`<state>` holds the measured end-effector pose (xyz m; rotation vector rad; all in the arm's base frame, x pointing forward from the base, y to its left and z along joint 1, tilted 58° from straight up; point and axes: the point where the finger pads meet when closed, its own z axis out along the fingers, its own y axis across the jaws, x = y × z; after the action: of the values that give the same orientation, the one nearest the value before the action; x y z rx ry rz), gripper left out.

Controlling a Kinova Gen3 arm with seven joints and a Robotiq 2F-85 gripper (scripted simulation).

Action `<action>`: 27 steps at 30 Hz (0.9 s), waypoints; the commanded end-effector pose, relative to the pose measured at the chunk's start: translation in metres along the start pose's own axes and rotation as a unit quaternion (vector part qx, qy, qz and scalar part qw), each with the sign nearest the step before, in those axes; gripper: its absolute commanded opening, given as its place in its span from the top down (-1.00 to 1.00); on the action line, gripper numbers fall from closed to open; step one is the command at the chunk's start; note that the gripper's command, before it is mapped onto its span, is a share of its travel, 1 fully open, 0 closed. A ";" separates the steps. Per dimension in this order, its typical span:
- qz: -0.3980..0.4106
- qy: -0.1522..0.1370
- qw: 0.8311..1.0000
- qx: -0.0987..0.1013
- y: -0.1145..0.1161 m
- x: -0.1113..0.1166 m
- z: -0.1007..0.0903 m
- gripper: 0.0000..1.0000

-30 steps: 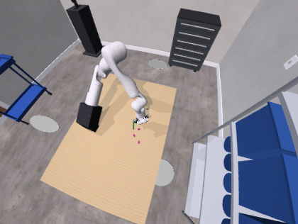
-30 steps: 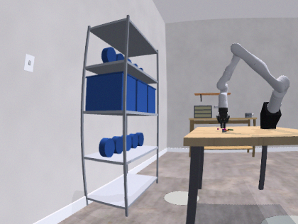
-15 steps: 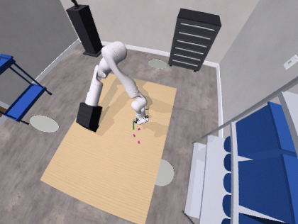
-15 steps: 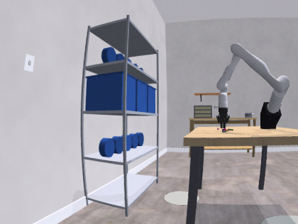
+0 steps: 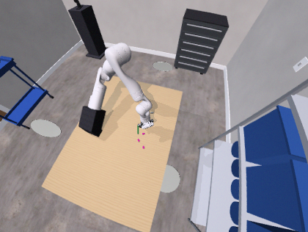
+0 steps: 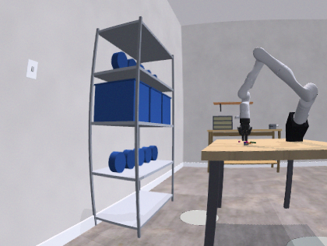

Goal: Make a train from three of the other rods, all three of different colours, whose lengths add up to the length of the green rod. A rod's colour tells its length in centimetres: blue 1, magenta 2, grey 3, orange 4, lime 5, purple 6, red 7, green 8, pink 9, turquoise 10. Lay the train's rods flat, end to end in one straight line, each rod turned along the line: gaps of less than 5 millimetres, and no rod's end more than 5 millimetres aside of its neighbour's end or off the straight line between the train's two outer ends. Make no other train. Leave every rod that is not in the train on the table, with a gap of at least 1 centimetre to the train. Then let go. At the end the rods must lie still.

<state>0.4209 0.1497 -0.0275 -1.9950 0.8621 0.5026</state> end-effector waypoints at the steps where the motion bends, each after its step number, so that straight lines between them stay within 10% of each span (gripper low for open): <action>1: 0.000 0.001 1.000 0.000 0.000 0.001 -0.001 0.52; 27: 0.000 0.001 1.000 0.000 0.000 0.001 0.015 0.52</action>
<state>0.4215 0.1615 -0.0355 -1.9952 0.8641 0.4993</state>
